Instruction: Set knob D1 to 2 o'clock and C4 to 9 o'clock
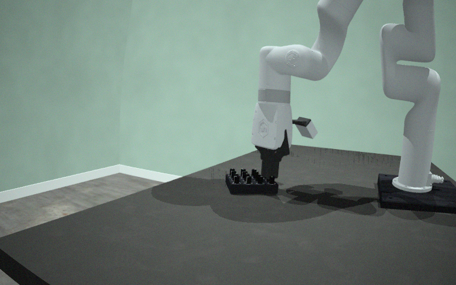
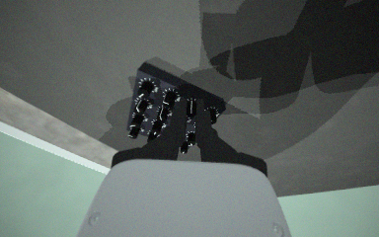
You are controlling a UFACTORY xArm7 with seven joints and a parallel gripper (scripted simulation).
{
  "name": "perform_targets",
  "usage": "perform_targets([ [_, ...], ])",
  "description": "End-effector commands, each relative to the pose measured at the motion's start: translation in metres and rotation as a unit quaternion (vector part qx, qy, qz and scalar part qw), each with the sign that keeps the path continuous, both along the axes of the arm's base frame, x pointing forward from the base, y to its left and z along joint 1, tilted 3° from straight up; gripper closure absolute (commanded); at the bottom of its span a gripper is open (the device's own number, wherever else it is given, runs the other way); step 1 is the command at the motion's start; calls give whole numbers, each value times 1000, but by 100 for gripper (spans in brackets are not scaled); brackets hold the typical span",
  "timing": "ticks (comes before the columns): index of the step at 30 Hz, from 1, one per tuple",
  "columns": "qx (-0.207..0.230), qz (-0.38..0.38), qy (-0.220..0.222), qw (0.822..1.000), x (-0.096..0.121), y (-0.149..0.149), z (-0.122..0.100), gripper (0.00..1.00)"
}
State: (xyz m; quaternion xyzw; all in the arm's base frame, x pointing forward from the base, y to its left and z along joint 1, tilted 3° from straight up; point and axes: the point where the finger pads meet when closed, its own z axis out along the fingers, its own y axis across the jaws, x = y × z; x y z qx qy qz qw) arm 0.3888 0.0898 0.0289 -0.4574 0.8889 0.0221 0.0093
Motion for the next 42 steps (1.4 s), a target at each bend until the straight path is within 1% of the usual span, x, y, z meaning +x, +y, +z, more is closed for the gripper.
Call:
perform_targets([
  [1, 3, 57, -4, 998, 1, 0, 1, 92],
  [4, 3, 96, -6, 995, 1, 0, 1, 92],
  [6, 3, 96, -6, 995, 1, 0, 1, 92],
  [9, 3, 136, -8, 991, 1, 0, 1, 92],
  [15, 3, 217, -12, 976, 1, 0, 1, 92],
  [21, 3, 293, -16, 956, 1, 0, 1, 92],
  [23, 3, 293, -16, 956, 1, 0, 1, 92],
  [31, 3, 384, -21, 923, 1, 0, 1, 92],
  [38, 3, 449, -24, 893, 1, 0, 1, 92],
  [40, 3, 449, -24, 893, 1, 0, 1, 92],
  [42, 3, 464, -25, 885, 1, 0, 1, 92],
])
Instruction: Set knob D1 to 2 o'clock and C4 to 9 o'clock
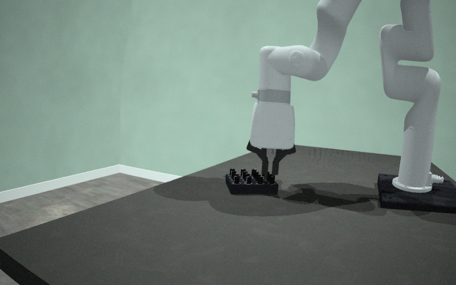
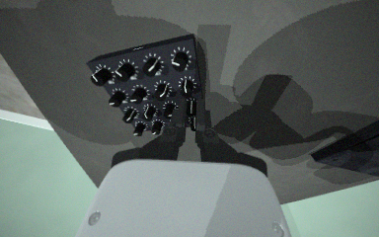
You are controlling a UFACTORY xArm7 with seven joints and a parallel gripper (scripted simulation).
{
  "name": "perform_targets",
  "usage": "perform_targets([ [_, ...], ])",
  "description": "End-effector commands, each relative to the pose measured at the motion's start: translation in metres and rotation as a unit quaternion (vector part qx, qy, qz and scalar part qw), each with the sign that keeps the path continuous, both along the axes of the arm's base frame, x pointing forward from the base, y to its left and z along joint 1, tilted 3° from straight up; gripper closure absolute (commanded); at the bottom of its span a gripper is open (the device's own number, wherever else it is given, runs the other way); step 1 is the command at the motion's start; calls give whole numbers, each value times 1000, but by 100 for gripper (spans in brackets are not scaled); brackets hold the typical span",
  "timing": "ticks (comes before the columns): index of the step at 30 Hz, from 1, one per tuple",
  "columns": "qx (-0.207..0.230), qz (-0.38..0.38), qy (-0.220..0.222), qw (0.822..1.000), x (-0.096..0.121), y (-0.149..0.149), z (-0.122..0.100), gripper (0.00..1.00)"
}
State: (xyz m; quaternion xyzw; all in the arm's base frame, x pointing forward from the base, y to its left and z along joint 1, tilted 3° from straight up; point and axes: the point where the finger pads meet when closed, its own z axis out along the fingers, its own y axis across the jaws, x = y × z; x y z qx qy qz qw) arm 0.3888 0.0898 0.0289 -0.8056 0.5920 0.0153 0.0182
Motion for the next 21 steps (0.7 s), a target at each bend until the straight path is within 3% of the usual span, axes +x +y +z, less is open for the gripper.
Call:
perform_targets([
  [1, 3, 30, -3, 1000, 1, 0, 1, 92],
  [21, 3, 117, -7, 993, 1, 0, 1, 92],
])
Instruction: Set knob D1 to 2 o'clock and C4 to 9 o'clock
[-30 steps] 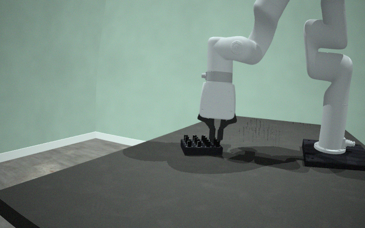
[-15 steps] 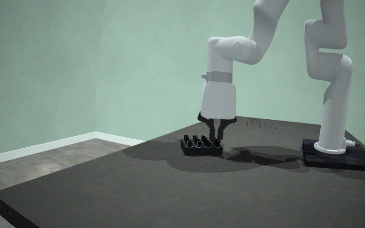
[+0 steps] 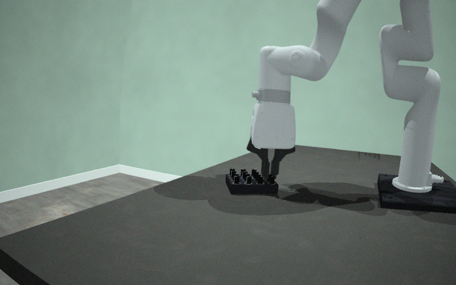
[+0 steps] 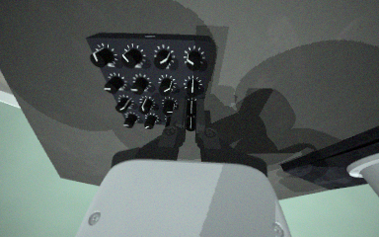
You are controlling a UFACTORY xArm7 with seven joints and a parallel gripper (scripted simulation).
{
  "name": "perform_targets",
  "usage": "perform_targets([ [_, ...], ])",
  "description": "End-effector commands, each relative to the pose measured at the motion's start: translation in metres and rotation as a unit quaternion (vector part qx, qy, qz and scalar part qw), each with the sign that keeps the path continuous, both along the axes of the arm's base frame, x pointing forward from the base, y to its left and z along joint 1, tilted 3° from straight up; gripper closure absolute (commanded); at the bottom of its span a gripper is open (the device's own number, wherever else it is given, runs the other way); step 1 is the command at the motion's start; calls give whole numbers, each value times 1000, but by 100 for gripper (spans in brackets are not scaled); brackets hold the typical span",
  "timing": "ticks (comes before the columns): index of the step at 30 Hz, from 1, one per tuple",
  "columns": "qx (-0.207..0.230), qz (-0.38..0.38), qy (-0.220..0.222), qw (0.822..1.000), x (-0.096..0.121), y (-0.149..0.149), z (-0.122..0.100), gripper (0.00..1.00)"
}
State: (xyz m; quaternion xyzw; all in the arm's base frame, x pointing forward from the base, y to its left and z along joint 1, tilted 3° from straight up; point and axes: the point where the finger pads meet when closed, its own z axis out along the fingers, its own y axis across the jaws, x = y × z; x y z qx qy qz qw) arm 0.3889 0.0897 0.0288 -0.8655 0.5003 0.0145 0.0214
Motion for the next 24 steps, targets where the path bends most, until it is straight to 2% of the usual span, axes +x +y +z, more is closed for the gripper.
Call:
perform_targets([
  [1, 1, 9, -2, 1000, 1, 0, 1, 92],
  [23, 1, 15, -2, 1000, 1, 0, 1, 92],
  [24, 1, 15, -2, 1000, 1, 0, 1, 81],
])
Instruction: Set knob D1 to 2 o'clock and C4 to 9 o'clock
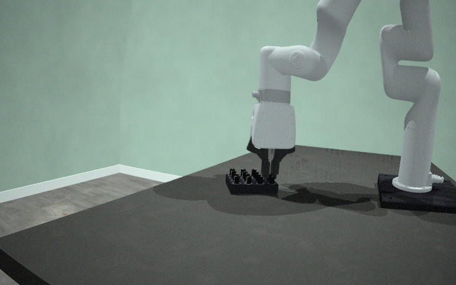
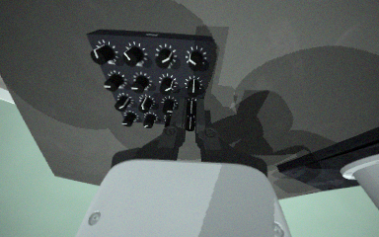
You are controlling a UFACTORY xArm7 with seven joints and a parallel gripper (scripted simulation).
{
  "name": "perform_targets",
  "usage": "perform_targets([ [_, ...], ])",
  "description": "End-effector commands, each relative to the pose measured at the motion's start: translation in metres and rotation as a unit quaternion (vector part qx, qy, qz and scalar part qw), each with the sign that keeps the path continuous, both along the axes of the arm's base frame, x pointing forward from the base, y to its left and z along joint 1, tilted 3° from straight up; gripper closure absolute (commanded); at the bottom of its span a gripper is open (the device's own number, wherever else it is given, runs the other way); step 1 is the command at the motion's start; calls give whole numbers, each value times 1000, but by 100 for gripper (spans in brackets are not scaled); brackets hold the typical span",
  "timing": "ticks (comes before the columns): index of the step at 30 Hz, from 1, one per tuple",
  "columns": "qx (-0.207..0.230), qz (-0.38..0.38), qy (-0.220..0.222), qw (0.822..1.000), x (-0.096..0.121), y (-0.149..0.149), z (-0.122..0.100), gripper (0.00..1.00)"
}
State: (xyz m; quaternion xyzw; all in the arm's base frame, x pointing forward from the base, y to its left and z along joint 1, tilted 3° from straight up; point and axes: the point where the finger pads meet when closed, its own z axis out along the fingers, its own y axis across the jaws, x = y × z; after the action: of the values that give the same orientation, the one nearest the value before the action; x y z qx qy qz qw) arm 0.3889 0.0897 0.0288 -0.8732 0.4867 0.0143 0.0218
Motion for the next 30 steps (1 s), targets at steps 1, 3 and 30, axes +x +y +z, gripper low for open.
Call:
perform_targets([
  [1, 1, 0, -1, 1000, 1, 0, 1, 81],
  [3, 1, 0, -1, 1000, 1, 0, 1, 81],
  [30, 1, 0, -1, 1000, 1, 0, 12, 81],
])
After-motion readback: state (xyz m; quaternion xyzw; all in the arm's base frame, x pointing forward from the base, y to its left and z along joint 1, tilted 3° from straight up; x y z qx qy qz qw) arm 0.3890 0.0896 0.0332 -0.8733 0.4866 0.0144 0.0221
